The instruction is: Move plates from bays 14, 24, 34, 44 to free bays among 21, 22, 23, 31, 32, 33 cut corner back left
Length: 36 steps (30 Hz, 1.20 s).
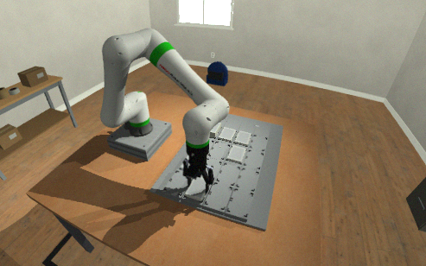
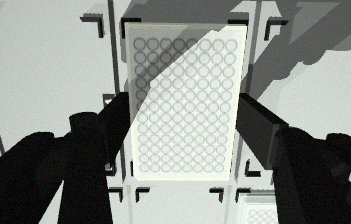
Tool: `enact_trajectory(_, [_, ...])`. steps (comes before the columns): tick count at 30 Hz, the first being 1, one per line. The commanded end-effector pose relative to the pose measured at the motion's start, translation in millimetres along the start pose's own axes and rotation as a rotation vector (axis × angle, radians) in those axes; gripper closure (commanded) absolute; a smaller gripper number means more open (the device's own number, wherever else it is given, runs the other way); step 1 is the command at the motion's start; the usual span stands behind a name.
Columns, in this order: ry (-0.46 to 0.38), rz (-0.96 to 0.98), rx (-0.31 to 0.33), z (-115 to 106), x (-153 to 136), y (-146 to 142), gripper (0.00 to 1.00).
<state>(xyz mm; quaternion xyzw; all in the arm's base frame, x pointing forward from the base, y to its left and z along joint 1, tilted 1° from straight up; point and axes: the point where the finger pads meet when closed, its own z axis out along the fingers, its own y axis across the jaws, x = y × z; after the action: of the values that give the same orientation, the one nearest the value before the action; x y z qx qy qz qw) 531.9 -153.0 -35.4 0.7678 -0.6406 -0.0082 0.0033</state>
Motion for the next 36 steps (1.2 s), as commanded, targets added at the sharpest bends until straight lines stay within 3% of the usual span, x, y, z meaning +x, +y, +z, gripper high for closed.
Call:
enact_trajectory(1, [0.001,0.0,0.002,-2.3,0.4,-0.7,0.9])
enact_trajectory(28, [0.001,0.0,0.002,-9.0,0.4,-0.7,0.9])
enact_trajectory(36, [0.001,0.0,0.002,-19.6,0.4,-0.6,0.9])
